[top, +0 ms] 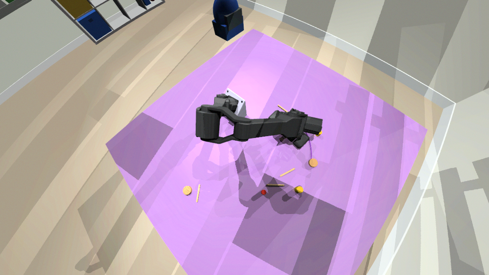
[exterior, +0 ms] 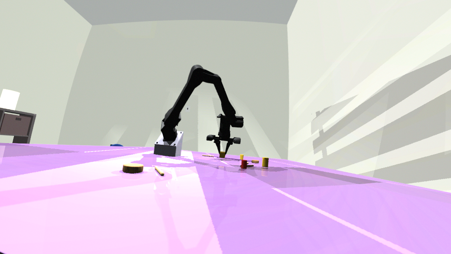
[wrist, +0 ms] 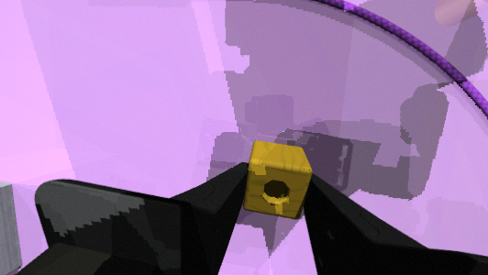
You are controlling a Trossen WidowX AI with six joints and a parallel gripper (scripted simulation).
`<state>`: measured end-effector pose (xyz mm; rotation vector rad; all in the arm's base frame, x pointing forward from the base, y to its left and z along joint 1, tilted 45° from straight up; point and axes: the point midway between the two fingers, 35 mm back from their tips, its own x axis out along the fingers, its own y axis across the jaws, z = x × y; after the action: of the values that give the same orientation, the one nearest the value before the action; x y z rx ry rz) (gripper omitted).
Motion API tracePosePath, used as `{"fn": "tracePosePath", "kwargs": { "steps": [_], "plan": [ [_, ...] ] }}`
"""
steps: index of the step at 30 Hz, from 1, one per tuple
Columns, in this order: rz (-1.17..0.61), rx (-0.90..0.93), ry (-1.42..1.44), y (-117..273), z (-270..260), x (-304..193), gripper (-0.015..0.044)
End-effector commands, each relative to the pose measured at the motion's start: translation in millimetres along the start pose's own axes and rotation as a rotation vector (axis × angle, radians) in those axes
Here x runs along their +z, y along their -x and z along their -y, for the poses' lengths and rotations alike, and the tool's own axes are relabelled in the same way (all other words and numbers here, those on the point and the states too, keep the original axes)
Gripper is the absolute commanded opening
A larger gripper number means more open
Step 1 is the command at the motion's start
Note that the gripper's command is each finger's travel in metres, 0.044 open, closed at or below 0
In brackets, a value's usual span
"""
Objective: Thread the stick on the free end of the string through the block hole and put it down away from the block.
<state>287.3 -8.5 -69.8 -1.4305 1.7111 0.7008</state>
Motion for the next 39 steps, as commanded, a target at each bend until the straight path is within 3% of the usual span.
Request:
{"fn": "tracePosePath", "kwargs": {
  "steps": [1, 39],
  "plan": [
    [0.083, -0.001, 0.007, -1, -2, -5, 0.0000],
    [0.609, 0.013, 0.022, -12, -2, -35, 0.0000]
  ]
}}
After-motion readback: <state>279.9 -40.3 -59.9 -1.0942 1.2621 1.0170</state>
